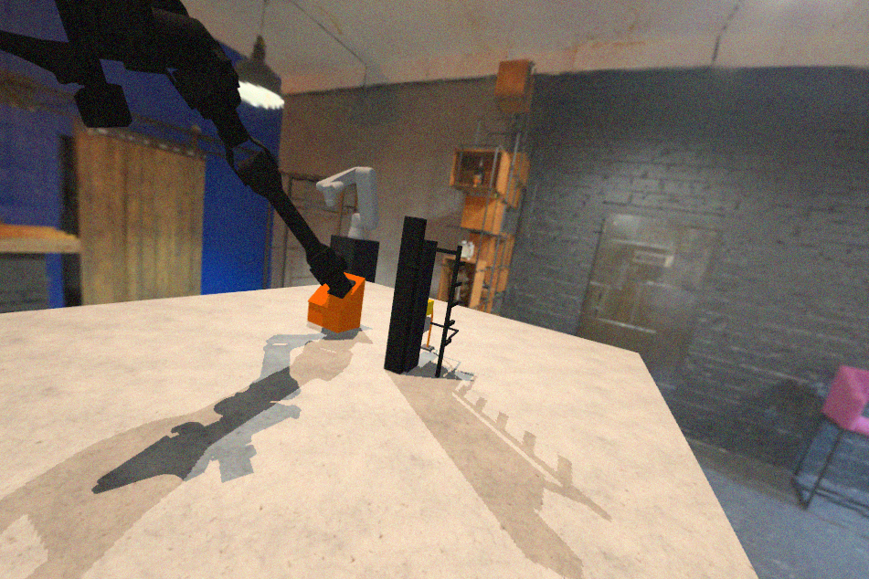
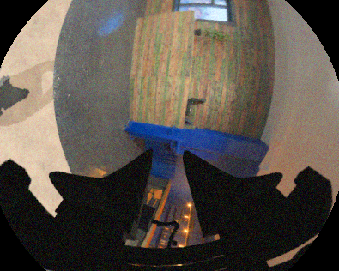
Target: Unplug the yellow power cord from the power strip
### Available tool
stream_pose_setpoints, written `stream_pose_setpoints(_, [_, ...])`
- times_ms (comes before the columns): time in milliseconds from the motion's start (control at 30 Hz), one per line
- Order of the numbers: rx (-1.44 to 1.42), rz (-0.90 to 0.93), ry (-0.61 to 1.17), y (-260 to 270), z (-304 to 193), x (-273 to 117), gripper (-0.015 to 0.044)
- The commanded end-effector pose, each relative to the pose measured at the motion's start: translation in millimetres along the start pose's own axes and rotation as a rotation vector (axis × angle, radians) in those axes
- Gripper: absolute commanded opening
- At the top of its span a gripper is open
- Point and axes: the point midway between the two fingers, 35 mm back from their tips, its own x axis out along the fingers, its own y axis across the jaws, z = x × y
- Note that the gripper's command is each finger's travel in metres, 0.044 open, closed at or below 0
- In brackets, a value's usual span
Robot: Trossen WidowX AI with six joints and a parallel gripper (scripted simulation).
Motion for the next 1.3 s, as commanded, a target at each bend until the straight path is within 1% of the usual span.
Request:
stream_pose_setpoints(0, [-0.005, 0.030, -0.166, 19, 59, -8, 0.0160])
stream_pose_setpoints(133, [-0.006, 0.071, -0.349, 40, 121, -30, 0.0160])
stream_pose_setpoints(267, [-0.007, 0.121, -0.531, 62, 179, -63, 0.0160])
stream_pose_setpoints(467, [-0.017, 0.206, -0.781, 94, 248, -127, 0.0160])
stream_pose_setpoints(700, [-0.051, 0.323, -1.049, 130, 303, -218, 0.0160])
stream_pose_setpoints(833, [-0.094, 0.403, -1.208, 153, 324, -282, 0.0160])
stream_pose_setpoints(967, [-0.151, 0.487, -1.354, 177, 332, -348, 0.0160])
stream_pose_setpoints(1100, [-0.228, 0.576, -1.489, 202, 329, -415, 0.0160])
stream_pose_setpoints(1267, [-0.356, 0.691, -1.625, 235, 308, -492, 0.0160])
